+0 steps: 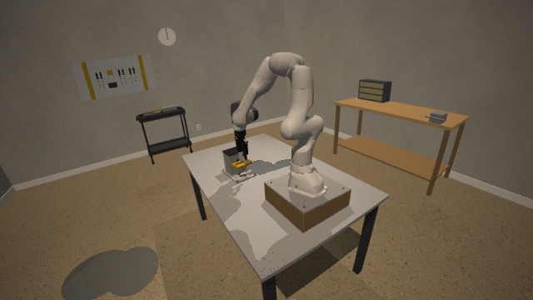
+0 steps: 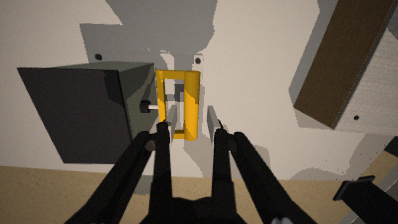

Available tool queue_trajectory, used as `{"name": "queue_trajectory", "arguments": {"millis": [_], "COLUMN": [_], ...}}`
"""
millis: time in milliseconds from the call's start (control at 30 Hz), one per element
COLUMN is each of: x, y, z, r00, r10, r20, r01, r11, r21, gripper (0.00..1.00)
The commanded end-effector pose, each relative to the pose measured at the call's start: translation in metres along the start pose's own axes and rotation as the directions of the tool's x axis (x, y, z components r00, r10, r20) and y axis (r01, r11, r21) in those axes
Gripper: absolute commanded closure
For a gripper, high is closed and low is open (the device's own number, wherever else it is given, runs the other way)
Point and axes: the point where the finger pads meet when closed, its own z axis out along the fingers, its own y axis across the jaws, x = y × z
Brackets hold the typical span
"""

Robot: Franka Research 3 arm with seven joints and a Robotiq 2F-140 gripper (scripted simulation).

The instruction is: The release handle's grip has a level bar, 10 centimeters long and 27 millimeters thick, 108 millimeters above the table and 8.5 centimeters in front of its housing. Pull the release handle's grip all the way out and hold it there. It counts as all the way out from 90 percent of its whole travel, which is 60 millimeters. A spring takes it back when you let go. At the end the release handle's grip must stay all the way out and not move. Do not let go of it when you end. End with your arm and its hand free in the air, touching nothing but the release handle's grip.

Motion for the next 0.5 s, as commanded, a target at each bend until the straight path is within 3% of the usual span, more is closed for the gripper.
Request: {"name": "queue_trajectory", "arguments": {"millis": [0, 467], "x": [0.001, 0.001], "y": [-0.002, -0.002], "z": [0.002, 0.021], "r00": [1.000, 1.000], "r10": [0.006, 0.006], "r20": [0.000, 0.000], "r01": [-0.006, -0.006], "r11": [1.000, 1.000], "r21": [0.005, 0.005], "gripper": [0.68, 0.68]}}
